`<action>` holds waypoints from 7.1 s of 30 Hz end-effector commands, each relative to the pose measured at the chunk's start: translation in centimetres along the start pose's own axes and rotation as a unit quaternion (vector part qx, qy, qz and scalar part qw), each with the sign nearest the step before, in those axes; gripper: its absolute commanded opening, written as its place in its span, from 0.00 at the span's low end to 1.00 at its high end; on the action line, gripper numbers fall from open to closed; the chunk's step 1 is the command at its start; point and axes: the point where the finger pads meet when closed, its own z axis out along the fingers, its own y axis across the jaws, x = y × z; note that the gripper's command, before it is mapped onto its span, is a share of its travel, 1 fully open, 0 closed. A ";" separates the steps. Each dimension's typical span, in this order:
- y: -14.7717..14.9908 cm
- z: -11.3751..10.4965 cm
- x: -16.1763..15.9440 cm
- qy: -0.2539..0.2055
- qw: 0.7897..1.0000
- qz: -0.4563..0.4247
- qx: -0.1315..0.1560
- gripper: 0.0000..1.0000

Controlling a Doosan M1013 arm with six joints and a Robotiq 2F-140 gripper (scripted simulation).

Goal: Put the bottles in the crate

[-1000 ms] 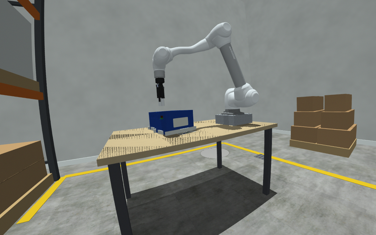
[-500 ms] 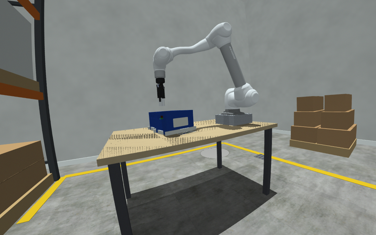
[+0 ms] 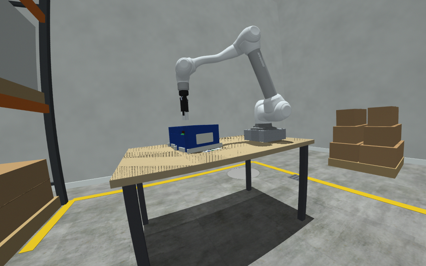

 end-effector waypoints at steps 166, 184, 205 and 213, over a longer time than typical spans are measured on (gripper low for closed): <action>11.6 7.5 1.3 0.000 1.000 0.000 0.000 0.00; 11.6 4.9 1.3 0.000 1.000 0.000 0.000 0.00; 11.6 1.9 1.3 0.000 1.000 0.000 0.000 0.00; 11.6 0.7 1.3 0.000 1.000 0.000 0.000 0.00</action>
